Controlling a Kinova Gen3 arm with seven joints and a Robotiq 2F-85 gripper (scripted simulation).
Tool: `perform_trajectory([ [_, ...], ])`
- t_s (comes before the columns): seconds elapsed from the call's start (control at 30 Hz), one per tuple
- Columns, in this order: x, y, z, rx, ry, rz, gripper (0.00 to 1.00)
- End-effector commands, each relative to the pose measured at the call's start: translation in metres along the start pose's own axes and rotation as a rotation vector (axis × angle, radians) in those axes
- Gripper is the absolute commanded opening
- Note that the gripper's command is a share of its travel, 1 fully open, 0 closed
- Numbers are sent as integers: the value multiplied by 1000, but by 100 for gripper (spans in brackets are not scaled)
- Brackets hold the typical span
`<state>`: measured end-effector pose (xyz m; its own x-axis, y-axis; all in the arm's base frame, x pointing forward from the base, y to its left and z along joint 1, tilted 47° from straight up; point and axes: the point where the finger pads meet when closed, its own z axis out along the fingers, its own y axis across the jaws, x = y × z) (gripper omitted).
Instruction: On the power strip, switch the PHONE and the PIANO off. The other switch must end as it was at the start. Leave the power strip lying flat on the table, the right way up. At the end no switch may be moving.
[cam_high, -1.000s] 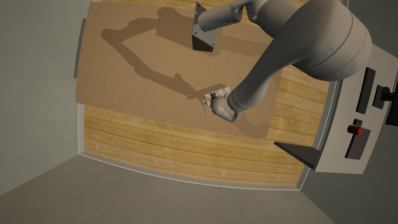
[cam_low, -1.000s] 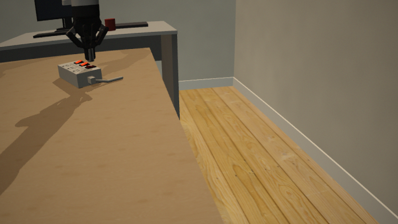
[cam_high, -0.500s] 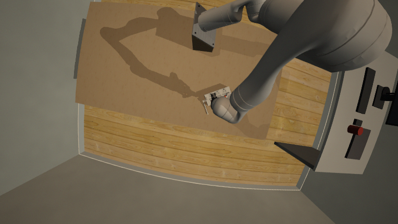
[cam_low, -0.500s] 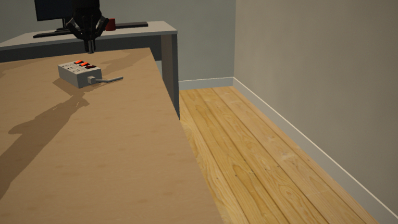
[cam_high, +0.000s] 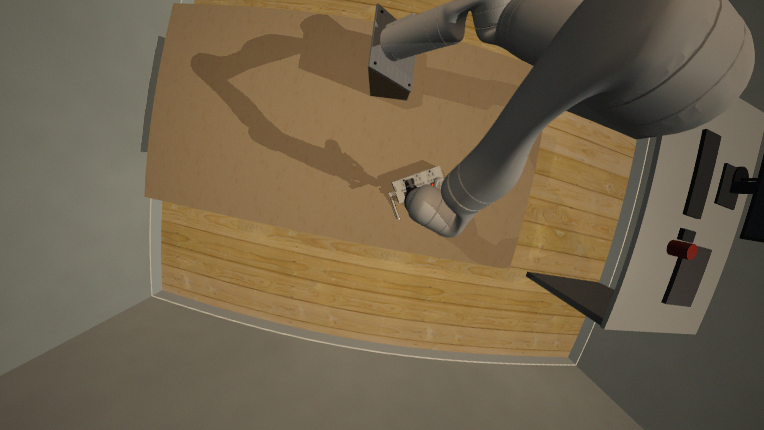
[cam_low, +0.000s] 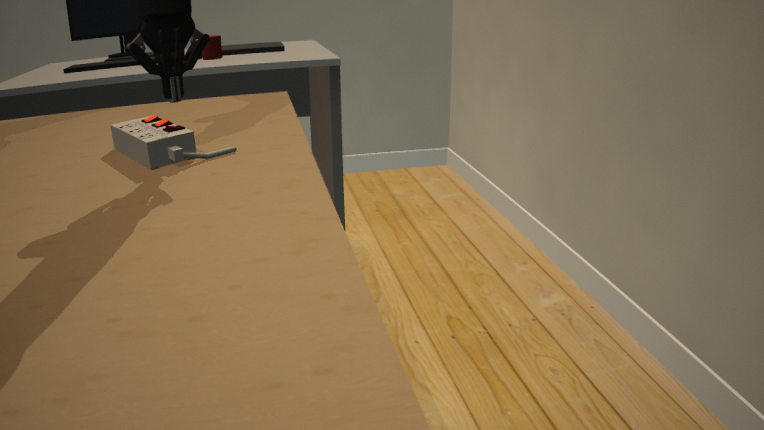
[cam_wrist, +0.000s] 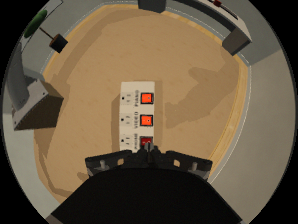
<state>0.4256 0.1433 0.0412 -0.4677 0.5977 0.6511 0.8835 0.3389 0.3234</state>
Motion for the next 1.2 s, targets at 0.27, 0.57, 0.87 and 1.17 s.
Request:
perform_trajectory([
  [0.27, 86, 1, -14, -2, 0, 0, 0],
  [0.57, 92, 0, -14, -1, -1, 0, 0],
  [0.87, 92, 0, -14, -1, -1, 0, 0],
  [1.17, 92, 0, -14, -1, -1, 0, 0],
])
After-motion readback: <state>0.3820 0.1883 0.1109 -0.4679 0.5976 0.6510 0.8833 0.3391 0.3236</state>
